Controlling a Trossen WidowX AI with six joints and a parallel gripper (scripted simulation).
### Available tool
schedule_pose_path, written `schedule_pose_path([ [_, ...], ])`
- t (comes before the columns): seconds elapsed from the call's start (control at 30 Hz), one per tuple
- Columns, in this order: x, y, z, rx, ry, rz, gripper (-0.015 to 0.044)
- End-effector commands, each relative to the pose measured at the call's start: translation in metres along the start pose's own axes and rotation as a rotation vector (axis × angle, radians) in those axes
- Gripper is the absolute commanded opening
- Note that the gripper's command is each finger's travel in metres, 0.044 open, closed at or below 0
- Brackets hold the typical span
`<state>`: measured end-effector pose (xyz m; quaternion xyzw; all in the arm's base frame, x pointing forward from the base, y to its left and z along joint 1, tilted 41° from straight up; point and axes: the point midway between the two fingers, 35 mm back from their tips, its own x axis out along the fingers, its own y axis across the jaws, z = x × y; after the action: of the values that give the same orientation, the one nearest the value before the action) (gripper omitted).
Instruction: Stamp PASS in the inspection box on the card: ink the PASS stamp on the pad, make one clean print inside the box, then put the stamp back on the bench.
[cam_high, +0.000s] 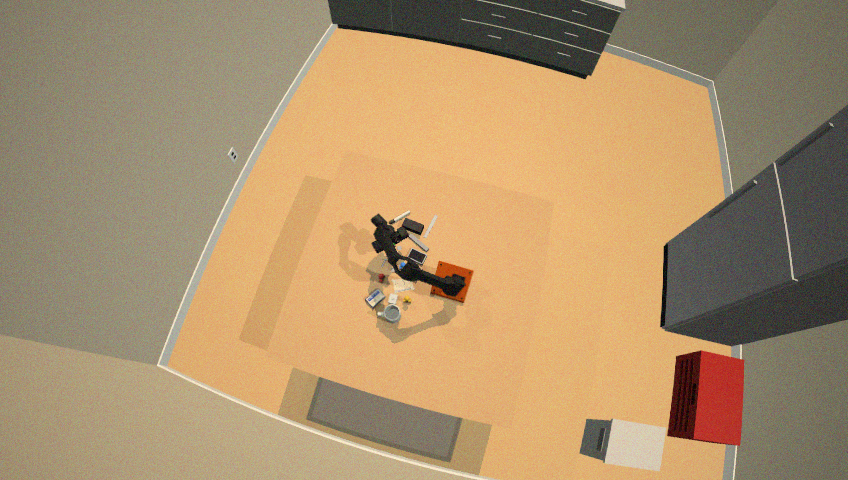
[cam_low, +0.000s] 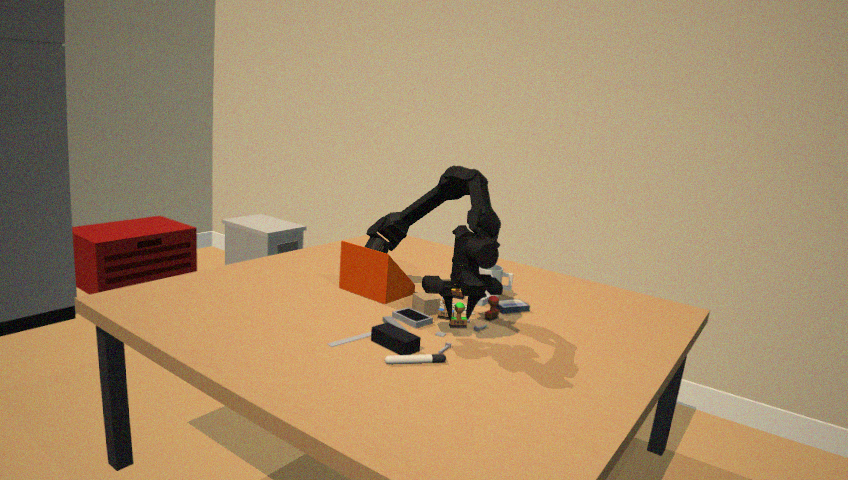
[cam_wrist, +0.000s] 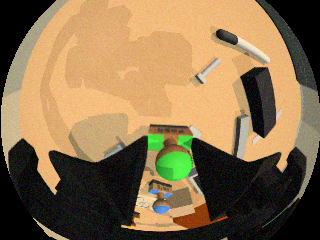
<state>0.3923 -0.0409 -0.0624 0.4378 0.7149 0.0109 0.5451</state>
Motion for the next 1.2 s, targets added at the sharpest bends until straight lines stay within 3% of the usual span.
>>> schedule_pose_path([
  [0.0,0.009,-0.001,-0.002,0.008,0.005,0.002,0.0],
  [0.47,0.026,-0.001,-0.003,0.008,0.006,0.003,0.0],
  [0.77,0.023,0.0,-0.002,0.0,0.003,0.001,0.0236],
  [0.9,0.02,0.0,-0.002,0.0,0.003,0.0,0.025],
  [1.17,-0.087,-0.002,0.0,0.008,0.003,-0.002,0.025],
])
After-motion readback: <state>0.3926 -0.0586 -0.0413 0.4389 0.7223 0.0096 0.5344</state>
